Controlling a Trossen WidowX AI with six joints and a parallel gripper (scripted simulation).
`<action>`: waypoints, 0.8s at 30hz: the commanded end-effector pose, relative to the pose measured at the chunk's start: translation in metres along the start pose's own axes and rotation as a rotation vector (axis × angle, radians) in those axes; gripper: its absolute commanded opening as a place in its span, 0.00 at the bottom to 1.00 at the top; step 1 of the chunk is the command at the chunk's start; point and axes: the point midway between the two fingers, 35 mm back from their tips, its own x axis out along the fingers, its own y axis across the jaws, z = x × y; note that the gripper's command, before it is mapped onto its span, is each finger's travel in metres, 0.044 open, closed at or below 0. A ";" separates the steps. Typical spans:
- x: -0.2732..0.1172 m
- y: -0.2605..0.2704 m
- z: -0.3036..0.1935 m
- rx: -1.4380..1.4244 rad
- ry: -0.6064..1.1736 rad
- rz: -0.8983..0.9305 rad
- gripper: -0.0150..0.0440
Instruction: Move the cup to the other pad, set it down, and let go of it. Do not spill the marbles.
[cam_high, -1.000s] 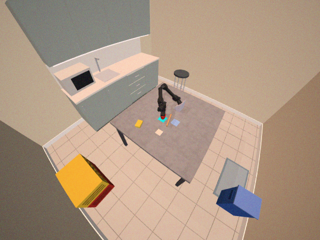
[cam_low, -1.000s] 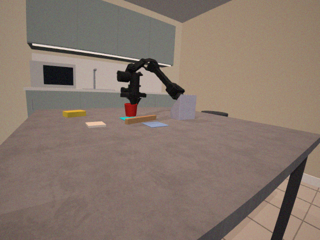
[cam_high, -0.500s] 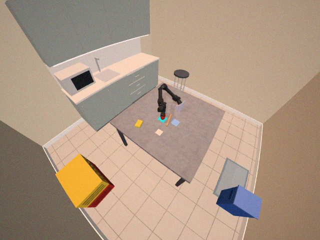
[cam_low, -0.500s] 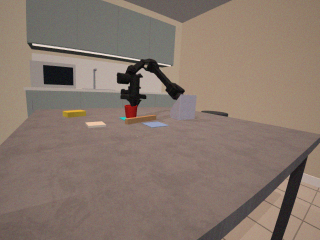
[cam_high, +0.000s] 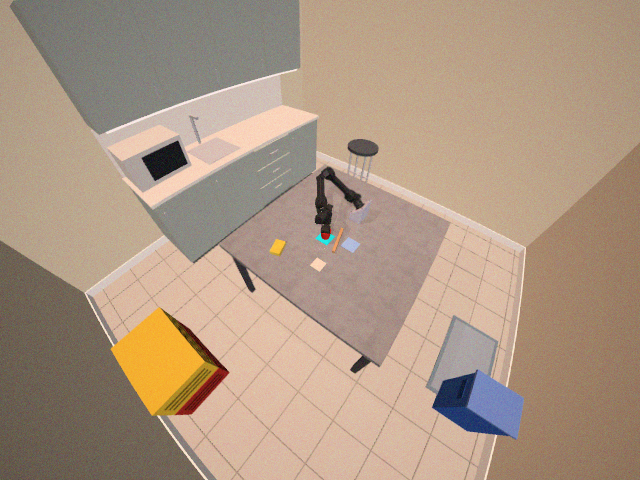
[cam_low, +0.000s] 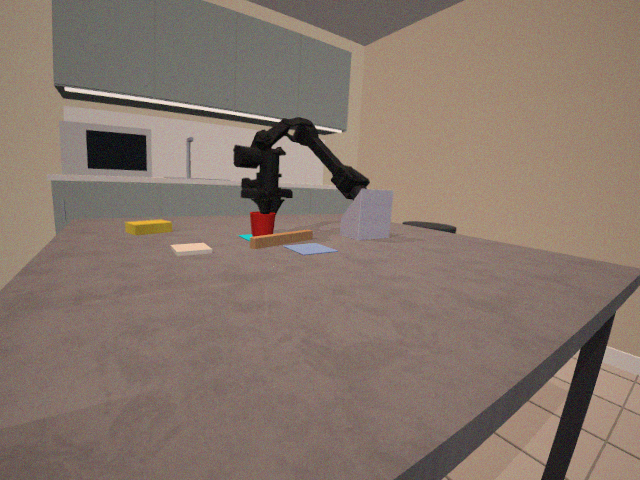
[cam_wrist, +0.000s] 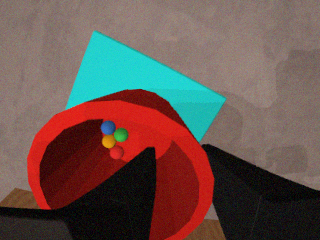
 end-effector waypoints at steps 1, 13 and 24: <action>-0.001 0.000 0.000 0.001 0.000 -0.001 0.47; -0.016 0.001 0.000 -0.001 0.002 -0.001 0.47; -0.032 0.002 0.000 -0.003 0.002 -0.002 0.47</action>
